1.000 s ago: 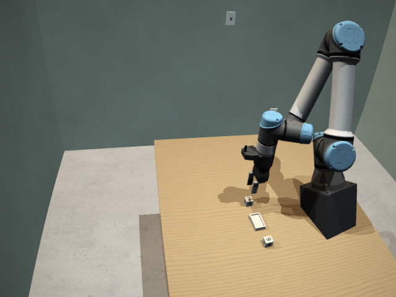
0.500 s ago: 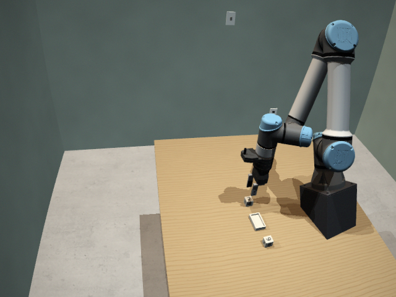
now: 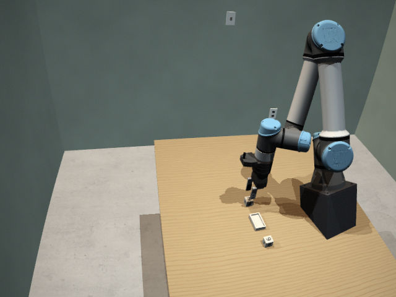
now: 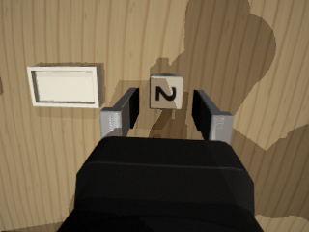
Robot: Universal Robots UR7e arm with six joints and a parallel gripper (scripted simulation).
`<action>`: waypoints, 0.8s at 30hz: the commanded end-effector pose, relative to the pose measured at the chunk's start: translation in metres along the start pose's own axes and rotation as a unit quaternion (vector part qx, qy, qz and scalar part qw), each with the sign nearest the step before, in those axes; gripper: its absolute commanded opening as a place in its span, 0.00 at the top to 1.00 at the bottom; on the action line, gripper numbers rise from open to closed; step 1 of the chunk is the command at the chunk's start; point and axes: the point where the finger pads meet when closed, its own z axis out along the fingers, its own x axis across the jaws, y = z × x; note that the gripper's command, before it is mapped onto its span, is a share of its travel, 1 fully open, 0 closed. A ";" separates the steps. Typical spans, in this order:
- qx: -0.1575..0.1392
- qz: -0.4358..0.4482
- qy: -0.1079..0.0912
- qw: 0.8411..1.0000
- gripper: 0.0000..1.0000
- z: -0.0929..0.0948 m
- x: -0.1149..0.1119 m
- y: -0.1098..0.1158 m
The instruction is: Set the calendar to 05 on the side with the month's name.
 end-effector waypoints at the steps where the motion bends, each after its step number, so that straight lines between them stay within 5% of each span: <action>1: 0.000 0.000 0.000 1.000 0.10 0.007 0.000 0.000; 24: 0.000 0.000 0.000 1.000 0.10 0.019 0.000 0.000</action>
